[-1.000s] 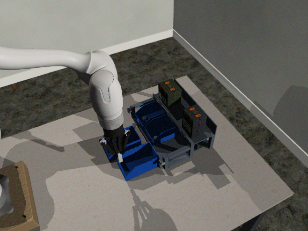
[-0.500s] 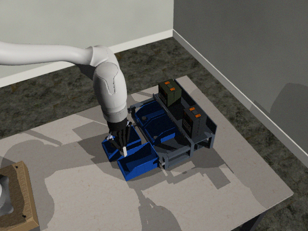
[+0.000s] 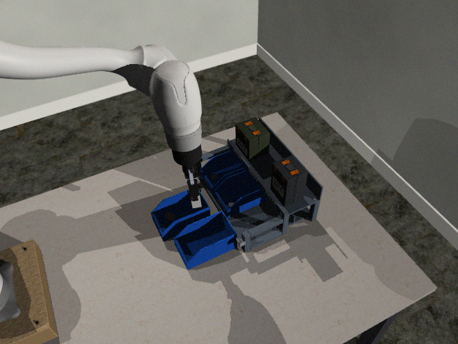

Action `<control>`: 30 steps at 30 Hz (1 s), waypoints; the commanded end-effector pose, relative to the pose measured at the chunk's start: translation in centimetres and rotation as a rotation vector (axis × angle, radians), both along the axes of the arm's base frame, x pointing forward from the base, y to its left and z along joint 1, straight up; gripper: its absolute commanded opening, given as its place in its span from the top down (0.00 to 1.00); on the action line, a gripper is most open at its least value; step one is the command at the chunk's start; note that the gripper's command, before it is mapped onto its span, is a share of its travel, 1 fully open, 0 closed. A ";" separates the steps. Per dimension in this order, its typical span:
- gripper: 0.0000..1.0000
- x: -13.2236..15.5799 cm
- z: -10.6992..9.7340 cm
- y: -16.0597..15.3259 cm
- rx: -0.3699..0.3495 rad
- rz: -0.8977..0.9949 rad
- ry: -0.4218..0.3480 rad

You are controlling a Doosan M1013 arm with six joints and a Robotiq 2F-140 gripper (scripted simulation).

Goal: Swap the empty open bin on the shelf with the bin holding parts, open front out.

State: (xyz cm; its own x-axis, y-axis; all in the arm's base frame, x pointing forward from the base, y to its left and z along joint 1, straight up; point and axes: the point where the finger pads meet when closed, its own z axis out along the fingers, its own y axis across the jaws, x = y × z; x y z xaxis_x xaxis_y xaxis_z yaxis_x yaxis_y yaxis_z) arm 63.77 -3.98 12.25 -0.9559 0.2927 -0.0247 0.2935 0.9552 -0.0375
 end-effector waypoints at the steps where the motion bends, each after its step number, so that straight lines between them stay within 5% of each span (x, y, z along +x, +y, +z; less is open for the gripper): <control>1: 0.90 0.2 0.1 0.1 0.039 0.276 0.017; 2: 0.76 0.2 0.1 0.1 0.042 0.298 0.019; 30: 0.76 0.2 0.1 0.1 0.042 0.298 0.019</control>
